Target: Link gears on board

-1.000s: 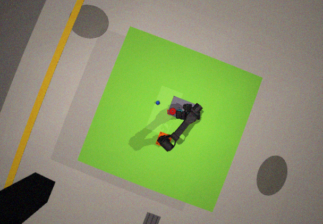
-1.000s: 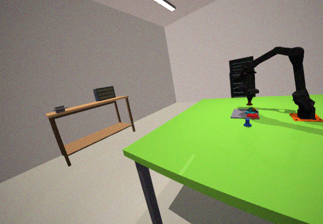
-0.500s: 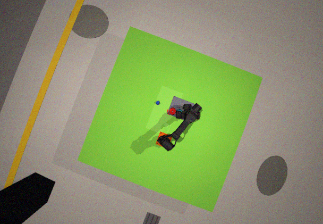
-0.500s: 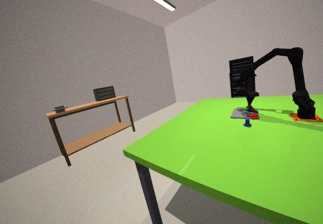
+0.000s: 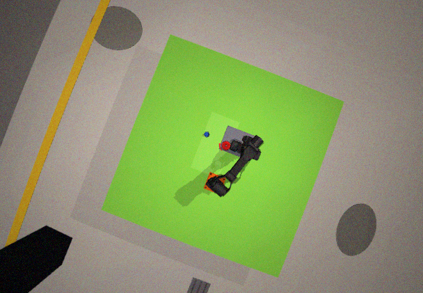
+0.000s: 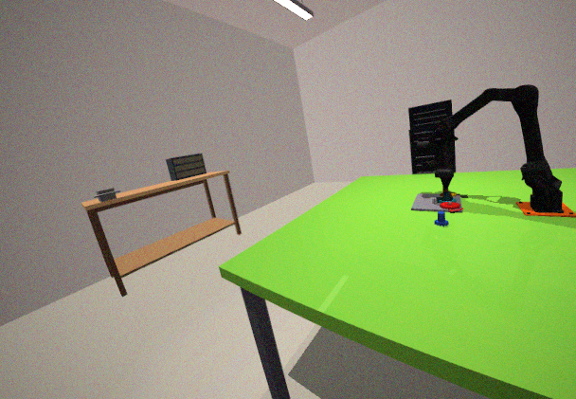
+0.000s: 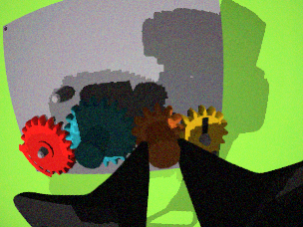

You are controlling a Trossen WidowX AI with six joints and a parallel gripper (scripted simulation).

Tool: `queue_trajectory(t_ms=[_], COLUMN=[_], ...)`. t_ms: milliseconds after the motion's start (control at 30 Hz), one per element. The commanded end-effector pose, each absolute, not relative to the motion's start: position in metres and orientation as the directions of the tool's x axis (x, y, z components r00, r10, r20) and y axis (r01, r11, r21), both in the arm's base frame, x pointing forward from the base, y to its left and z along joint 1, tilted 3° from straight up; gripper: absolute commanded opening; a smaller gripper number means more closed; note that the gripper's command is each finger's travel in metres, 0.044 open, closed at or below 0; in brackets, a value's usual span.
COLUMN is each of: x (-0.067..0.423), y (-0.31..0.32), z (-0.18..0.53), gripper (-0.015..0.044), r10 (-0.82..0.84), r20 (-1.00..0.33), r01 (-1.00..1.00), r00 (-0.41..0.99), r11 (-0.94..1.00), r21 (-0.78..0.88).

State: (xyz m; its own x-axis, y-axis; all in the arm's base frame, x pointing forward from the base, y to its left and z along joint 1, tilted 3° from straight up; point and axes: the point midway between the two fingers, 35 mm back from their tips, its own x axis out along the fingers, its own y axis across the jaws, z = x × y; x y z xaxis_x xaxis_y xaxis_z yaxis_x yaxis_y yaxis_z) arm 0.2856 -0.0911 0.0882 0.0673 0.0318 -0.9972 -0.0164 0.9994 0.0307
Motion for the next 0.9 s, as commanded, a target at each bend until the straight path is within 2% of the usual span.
queue_trajectory(t_ms=[0, 200, 700, 867], x=[0.2853, 0.2857, 0.2851, 0.2858], y=[-0.0907, -0.0903, -0.0908, -0.0907], z=[0.087, 0.0862, 0.0848, 0.0846], gripper=[0.0, 0.0, 0.0, 0.0], r10=[0.036, 0.036, 0.036, 0.036], r20=[-0.997, -0.997, -0.997, -0.997], r01=[0.012, -0.074, -0.447, -0.434], r00=[0.064, 0.064, 0.063, 0.063], r11=[0.999, 0.997, 0.895, 0.901], r21=[0.037, 0.032, 0.004, 0.005])
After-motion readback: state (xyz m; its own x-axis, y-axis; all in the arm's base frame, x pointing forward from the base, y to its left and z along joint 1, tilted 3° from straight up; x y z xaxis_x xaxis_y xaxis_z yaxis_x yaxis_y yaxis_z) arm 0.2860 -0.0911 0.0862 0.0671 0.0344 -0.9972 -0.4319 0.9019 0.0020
